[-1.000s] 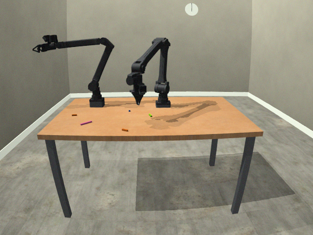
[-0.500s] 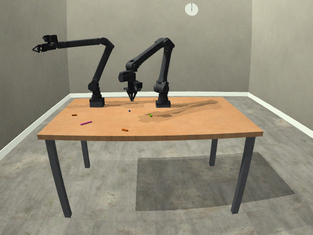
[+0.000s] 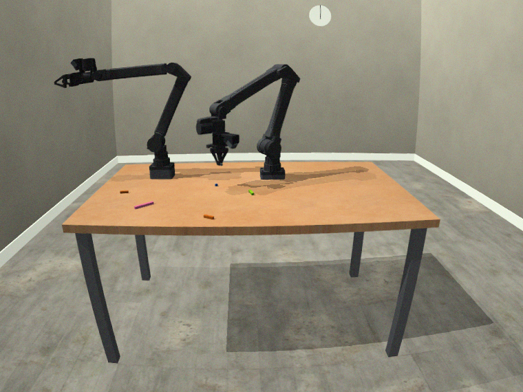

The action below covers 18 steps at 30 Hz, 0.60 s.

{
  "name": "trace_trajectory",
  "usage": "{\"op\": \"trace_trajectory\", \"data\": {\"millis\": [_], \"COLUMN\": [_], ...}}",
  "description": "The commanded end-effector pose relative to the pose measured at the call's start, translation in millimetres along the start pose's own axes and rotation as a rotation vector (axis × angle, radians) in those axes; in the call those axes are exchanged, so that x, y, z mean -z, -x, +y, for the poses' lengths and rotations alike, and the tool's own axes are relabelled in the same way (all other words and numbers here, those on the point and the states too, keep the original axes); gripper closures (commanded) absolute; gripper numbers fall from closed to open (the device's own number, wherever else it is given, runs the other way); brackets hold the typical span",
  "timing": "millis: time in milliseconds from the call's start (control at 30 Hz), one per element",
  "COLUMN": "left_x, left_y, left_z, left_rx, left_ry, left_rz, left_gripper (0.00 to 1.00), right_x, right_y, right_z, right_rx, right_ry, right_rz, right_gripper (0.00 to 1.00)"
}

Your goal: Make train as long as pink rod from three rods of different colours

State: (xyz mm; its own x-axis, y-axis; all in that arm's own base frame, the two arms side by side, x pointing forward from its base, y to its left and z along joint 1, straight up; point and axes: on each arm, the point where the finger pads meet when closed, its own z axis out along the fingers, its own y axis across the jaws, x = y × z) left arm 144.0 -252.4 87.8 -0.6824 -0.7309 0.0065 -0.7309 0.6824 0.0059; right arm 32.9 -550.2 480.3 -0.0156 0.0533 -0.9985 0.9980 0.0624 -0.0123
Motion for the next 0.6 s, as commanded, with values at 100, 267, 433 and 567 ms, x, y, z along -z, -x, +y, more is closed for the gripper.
{"op": "trace_trajectory", "data": {"millis": [100, 267, 433, 567], "left_x": [10.2, 10.2, 8.9, -5.9], "left_y": [-0.8, -1.6, -1.5, 0.9], "left_z": [-13.0, -12.7, -12.3, -3.4], "left_rx": [0.1, 0.097, 0.097, 0.096], "left_ry": [-0.035, -0.035, -0.034, -0.008], "left_rz": [0.002, 0.003, 0.002, -0.007], "left_gripper": [0.96, 0.96, 0.96, 0.96], "right_x": [7.5, 7.5, 7.5, 7.5], "right_y": [19.8, 19.8, 19.8, 19.8], "right_z": [-8.3, -8.3, -8.3, -8.3], "right_rx": [-0.013, -0.013, -0.013, -0.013], "right_ry": [-0.016, -0.016, -0.016, -0.016], "right_rz": [-0.054, -0.054, -0.054, -0.054], "right_gripper": [0.0, 0.0, 0.0, 0.0]}}
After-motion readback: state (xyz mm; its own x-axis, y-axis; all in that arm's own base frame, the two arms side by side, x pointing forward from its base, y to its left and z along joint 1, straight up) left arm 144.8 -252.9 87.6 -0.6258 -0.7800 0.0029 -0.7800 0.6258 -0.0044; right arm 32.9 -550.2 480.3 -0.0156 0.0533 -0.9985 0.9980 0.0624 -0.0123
